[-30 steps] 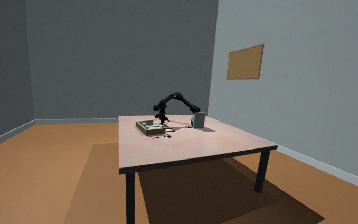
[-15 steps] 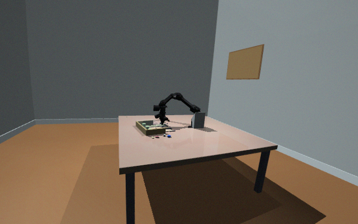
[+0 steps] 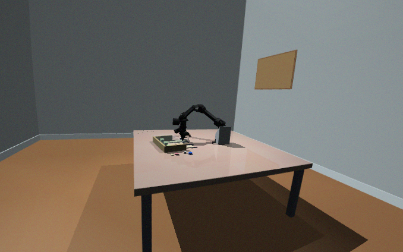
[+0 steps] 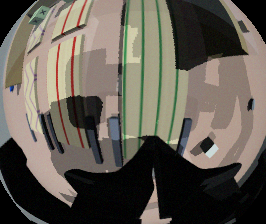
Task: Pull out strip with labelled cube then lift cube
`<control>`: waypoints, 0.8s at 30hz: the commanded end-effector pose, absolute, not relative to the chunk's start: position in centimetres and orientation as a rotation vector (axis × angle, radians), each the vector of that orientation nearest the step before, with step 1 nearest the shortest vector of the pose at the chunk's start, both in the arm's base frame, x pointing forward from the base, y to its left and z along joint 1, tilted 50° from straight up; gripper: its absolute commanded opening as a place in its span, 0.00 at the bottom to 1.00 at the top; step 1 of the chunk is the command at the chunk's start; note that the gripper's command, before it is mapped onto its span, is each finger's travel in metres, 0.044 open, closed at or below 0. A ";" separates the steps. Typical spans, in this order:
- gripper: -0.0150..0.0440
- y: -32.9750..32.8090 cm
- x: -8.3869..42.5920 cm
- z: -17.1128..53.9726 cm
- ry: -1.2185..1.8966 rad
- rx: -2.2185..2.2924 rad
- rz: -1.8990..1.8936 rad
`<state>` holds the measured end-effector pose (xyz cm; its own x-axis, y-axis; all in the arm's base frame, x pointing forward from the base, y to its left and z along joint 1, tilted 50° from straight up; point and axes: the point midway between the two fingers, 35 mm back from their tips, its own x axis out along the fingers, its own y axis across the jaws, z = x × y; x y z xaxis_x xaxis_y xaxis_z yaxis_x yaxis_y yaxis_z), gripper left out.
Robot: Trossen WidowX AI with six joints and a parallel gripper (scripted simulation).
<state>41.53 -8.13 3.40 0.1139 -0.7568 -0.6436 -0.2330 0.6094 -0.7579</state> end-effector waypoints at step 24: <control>0.25 -8.4 41.6 3.1 1.448 -0.894 -0.468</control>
<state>41.60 -8.13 3.35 0.1170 -0.7566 -0.6433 -0.2352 0.6083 -0.7581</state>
